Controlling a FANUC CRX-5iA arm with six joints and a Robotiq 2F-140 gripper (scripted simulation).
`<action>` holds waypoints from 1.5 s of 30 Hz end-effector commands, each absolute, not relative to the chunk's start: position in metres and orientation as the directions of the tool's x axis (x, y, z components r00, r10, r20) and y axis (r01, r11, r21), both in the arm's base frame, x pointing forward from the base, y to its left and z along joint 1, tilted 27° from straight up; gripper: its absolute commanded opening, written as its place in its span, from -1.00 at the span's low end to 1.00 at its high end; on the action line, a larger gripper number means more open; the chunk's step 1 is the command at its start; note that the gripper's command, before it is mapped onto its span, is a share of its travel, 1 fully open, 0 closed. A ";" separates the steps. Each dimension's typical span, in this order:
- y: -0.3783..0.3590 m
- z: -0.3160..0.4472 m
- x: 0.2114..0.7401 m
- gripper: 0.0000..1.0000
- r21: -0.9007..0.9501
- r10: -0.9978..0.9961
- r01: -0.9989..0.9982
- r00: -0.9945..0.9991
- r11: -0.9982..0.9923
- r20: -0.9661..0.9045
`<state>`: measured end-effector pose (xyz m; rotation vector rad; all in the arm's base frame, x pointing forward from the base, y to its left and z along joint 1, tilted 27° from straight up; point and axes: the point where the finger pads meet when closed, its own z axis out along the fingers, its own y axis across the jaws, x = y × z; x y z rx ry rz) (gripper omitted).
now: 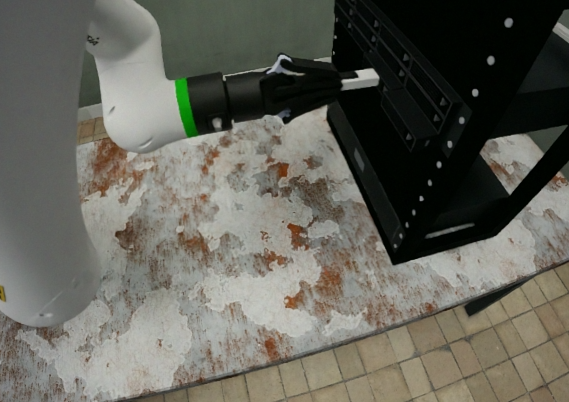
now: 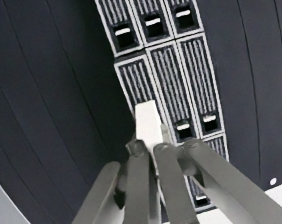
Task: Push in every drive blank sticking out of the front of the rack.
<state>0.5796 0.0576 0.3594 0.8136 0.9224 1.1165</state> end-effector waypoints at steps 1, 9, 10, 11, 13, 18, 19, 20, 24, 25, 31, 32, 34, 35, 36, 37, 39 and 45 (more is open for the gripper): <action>0.058 0.361 0.582 -0.80 0.894 0.966 -0.374 0.171 0.245 -0.194; 0.057 0.364 0.588 -0.80 0.894 0.966 -0.374 0.171 0.245 -0.194; 0.057 0.364 0.588 -0.80 0.894 0.966 -0.374 0.171 0.245 -0.194; 0.057 0.364 0.588 -0.80 0.894 0.966 -0.374 0.171 0.245 -0.194; 0.057 0.364 0.588 -0.80 0.894 0.966 -0.374 0.171 0.245 -0.194; 0.057 0.364 0.589 -0.80 0.894 0.966 -0.374 0.171 0.245 -0.194; 0.057 0.364 0.589 -0.80 0.894 0.966 -0.374 0.171 0.245 -0.194; 0.057 0.364 0.589 -0.80 0.894 0.966 -0.374 0.171 0.245 -0.194; 0.057 0.365 0.591 -0.80 0.894 0.966 -0.374 0.171 0.245 -0.194; 0.057 0.365 0.591 -0.80 0.894 0.966 -0.374 0.171 0.245 -0.194; 0.057 0.365 0.591 -0.80 0.894 0.966 -0.374 0.171 0.245 -0.194; 0.057 0.365 0.591 -0.80 0.894 0.966 -0.374 0.171 0.245 -0.194; 0.057 0.365 0.591 -0.80 0.894 0.966 -0.374 0.171 0.245 -0.194; 0.057 0.365 0.591 -0.80 0.894 0.966 -0.374 0.171 0.245 -0.194; 0.057 0.365 0.592 -0.80 0.894 0.966 -0.374 0.171 0.245 -0.194; 0.057 0.366 0.592 -0.80 0.894 0.966 -0.374 0.171 0.245 -0.194; 0.057 0.366 0.593 -0.80 0.894 0.966 -0.374 0.171 0.245 -0.194; 0.057 0.366 0.594 -0.80 0.894 0.966 -0.374 0.171 0.245 -0.194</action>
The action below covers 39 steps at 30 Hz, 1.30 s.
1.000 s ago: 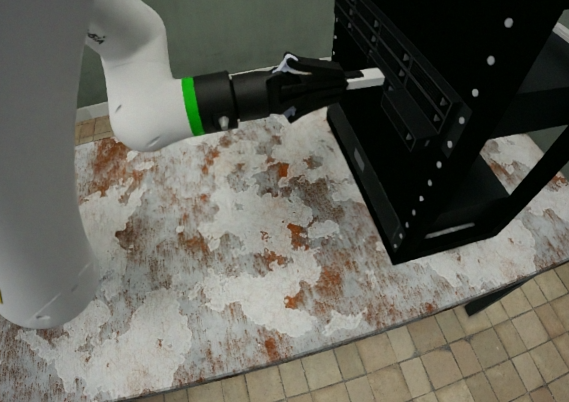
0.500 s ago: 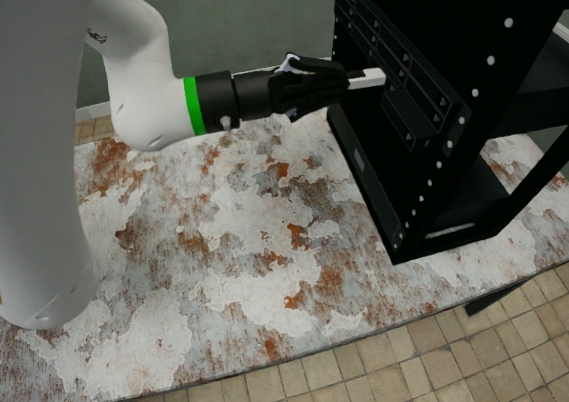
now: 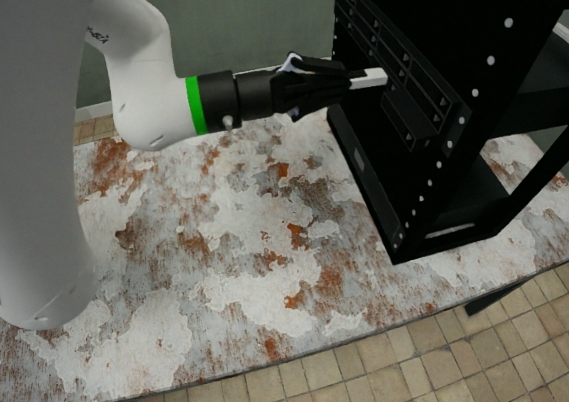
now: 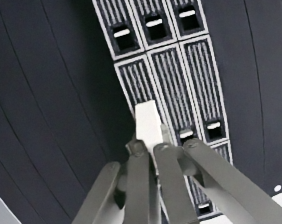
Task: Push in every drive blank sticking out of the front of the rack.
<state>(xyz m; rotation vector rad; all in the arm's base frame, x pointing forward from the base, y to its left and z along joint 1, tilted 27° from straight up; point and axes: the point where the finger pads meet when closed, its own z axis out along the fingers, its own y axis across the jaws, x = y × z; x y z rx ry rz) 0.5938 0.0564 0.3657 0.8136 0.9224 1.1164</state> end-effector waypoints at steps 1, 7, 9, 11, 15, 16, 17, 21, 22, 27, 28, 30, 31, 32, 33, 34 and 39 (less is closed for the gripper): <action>0.057 0.366 0.594 -0.80 0.894 0.966 -0.374 0.171 0.245 -0.194; 0.057 0.366 0.594 -0.80 0.894 0.966 -0.374 0.171 0.245 -0.194; 0.057 0.367 0.595 -0.80 0.894 0.966 -0.374 0.171 0.245 -0.194; 0.056 0.367 0.596 -0.80 0.894 0.966 -0.374 0.171 0.245 -0.194; 0.056 0.368 0.597 -0.80 0.894 0.966 -0.374 0.171 0.245 -0.194; 0.056 0.368 0.597 -0.80 0.894 0.966 -0.374 0.171 0.245 -0.194; 0.056 0.368 0.597 -0.80 0.894 0.966 -0.374 0.171 0.245 -0.194; 0.056 0.368 0.597 -0.80 0.894 0.966 -0.374 0.171 0.245 -0.194; 0.056 0.368 0.597 -0.80 0.894 0.966 -0.374 0.171 0.245 -0.194; 0.056 0.368 0.598 -0.80 0.894 0.966 -0.374 0.171 0.245 -0.194; 0.056 0.369 0.599 -0.80 0.894 0.966 -0.374 0.171 0.245 -0.194; 0.056 0.369 0.599 -0.80 0.894 0.966 -0.374 0.171 0.245 -0.194; 0.056 0.369 0.599 -0.80 0.894 0.966 -0.374 0.171 0.245 -0.194; 0.056 0.369 0.599 -0.80 0.894 0.966 -0.374 0.171 0.245 -0.194; 0.056 0.369 0.599 -0.80 0.894 0.966 -0.374 0.171 0.245 -0.194; 0.056 0.369 0.599 -0.80 0.894 0.966 -0.374 0.171 0.245 -0.194; 0.056 0.369 0.599 -0.80 0.894 0.966 -0.374 0.171 0.245 -0.194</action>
